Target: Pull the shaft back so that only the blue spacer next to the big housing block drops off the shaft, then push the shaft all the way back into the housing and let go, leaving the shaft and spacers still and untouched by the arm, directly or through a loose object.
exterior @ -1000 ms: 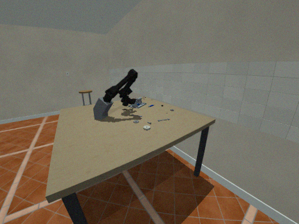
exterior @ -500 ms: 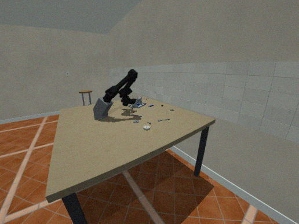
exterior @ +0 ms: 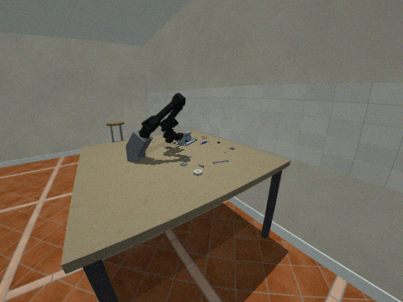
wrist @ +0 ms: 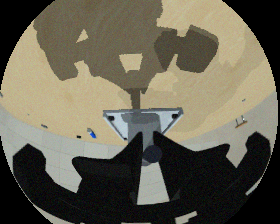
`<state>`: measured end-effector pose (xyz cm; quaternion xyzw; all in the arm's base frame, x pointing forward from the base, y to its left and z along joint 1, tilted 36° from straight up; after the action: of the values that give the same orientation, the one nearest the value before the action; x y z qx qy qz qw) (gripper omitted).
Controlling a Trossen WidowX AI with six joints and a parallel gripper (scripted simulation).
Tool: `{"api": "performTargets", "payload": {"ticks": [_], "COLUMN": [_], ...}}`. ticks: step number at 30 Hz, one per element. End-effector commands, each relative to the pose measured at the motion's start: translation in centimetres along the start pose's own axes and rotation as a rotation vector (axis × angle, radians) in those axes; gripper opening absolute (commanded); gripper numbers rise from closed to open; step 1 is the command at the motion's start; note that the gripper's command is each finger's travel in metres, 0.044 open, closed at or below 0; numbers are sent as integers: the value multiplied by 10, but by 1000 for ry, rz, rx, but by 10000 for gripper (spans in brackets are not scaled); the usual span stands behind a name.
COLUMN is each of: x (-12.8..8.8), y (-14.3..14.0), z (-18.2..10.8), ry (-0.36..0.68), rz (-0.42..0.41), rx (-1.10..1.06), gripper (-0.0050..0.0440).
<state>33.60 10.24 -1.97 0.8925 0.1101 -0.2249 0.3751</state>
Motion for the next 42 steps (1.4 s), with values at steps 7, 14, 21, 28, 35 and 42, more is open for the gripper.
{"api": "performTargets", "payload": {"ticks": [7,14,21,28,35,42], "x": [2,4,5,7,8,9], "y": [1,1,1,1,1,1], "z": [-4,-5,-6,-8,-9,-11], "ry": [6,6,6,6,6,6], "rz": [2,2,2,2,2,2], "rx": [1,1,1,1,1,1], "gripper": [17,17,17,17,17,17]}}
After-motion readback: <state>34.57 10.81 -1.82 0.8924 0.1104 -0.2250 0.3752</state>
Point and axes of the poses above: the point midway between the two fingers, 35 mm back from their tips, its own x axis out along the fingers, its own y axis across the jaws, z = x × y, the point moved 1 cm from there along -x, back along the fingers, and after that the axes turned 4 degrees about -x, right-handed, at the moved point
